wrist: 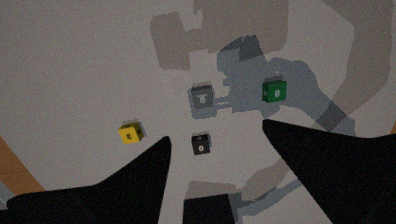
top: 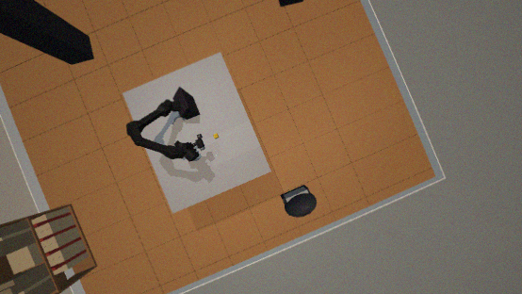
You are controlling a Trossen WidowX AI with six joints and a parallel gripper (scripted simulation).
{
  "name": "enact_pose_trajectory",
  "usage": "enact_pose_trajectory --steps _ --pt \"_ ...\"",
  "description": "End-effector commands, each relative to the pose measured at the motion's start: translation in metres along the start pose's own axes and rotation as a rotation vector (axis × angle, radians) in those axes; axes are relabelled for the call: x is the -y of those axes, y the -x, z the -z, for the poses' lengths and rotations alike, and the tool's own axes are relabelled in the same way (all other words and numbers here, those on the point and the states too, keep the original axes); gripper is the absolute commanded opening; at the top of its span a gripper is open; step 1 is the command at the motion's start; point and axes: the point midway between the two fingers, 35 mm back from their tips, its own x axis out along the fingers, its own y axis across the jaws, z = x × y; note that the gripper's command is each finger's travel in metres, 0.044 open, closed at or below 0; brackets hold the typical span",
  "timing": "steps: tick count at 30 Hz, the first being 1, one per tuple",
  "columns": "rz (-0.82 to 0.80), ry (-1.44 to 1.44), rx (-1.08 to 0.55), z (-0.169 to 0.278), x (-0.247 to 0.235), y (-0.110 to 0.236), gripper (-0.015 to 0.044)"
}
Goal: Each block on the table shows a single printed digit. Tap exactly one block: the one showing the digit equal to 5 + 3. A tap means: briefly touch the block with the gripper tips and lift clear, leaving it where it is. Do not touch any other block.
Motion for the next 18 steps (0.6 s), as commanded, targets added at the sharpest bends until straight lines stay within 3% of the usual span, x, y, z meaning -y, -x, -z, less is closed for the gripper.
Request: enact_pose_trajectory --steps 1,7,14,18 --pt "0.004 0.004 0.0 0.0 0.001 0.0 0.04" --pt "0.004 0.004 0.001 0.0 0.004 0.0 0.04" --pt "0.009 0.004 0.0 0.004 0.117 0.001 0.04" --pt "0.01 0.004 0.0 0.005 0.122 0.001 0.04"
